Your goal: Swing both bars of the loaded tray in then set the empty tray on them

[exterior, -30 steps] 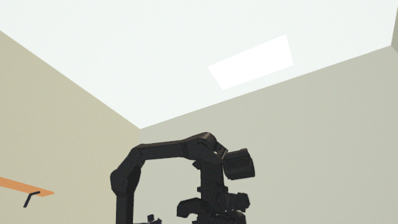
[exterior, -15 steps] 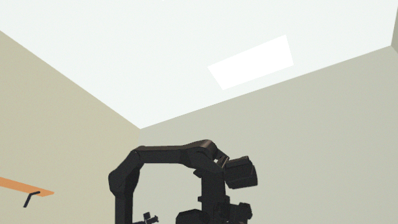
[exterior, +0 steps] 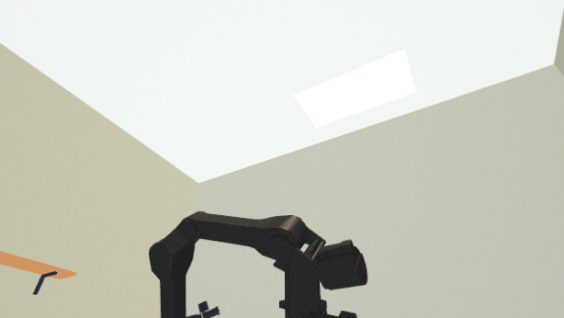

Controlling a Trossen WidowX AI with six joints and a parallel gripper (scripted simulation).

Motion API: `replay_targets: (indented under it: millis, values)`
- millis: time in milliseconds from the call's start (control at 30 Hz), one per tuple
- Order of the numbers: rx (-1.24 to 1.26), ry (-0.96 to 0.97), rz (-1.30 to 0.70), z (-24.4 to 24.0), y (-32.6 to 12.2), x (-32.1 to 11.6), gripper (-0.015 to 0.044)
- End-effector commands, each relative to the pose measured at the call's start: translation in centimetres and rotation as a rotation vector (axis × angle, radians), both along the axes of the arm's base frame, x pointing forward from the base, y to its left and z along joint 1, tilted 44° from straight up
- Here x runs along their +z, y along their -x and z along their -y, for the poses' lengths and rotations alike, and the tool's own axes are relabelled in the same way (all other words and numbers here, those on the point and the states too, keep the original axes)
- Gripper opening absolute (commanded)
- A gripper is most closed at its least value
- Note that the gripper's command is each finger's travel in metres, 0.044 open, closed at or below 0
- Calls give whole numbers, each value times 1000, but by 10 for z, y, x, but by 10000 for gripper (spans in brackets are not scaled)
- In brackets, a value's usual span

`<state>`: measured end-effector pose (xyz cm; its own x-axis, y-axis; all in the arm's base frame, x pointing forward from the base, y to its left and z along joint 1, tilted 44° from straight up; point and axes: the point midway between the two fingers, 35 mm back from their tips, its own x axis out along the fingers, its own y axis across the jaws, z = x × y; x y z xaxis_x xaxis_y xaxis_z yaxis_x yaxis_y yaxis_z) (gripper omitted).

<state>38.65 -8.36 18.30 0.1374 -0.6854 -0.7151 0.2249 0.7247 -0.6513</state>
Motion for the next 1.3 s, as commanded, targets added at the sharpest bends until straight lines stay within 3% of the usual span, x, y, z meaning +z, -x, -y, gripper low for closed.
replay_targets:
  millis: [0, 467, 833, 1267]
  values:
    - [4, -2, 1, -11, -1, 2, 87]
    - [4, -4, 0, -51, -5, -4, 87]
    - [4, -4, 0, -62, -15, -42, 87]
    - [4, -6, -1, -89, -9, -6, 87]
